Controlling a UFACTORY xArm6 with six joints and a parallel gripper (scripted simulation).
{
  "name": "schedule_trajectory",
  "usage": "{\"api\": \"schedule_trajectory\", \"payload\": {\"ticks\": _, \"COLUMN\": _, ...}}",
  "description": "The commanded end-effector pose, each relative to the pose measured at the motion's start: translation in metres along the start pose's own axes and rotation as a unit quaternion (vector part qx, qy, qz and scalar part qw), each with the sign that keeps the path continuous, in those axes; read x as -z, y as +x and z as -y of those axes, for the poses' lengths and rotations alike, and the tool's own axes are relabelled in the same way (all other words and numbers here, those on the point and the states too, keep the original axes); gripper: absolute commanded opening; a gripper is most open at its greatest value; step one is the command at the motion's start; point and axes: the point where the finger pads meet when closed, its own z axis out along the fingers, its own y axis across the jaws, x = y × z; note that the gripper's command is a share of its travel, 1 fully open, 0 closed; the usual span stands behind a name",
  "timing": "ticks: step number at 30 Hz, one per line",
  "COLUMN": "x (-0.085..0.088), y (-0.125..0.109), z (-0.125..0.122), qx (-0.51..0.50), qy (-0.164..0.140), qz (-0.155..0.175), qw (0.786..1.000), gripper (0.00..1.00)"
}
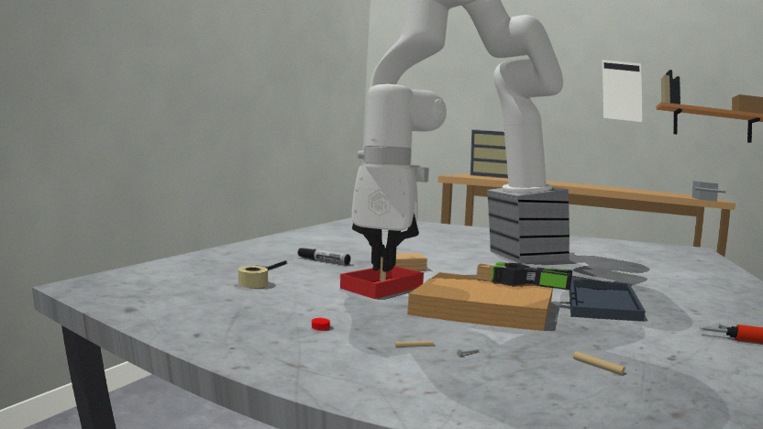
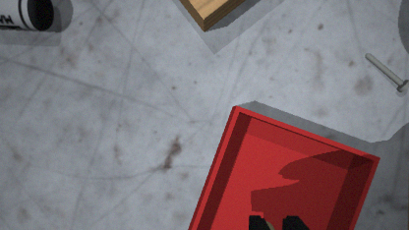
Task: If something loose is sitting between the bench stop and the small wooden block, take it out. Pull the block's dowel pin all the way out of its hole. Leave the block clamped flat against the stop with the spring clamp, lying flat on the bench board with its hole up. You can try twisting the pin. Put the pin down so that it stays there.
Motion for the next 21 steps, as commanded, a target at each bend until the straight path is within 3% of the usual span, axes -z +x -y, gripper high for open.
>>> {"api": "schedule_trajectory", "payload": {"ticks": 1, "x": -0.0020, "y": -0.0013, "z": 0.0006, "qx": 0.000, "qy": 0.001, "qz": 0.001, "qw": 1.000, "gripper": 0.00}}
{"api": "schedule_trajectory", "payload": {"ticks": 21, "x": -0.0081, "y": -0.0013, "z": 0.0006, "qx": 0.000, "qy": 0.001, "qz": 0.001, "qw": 1.000, "gripper": 0.00}}
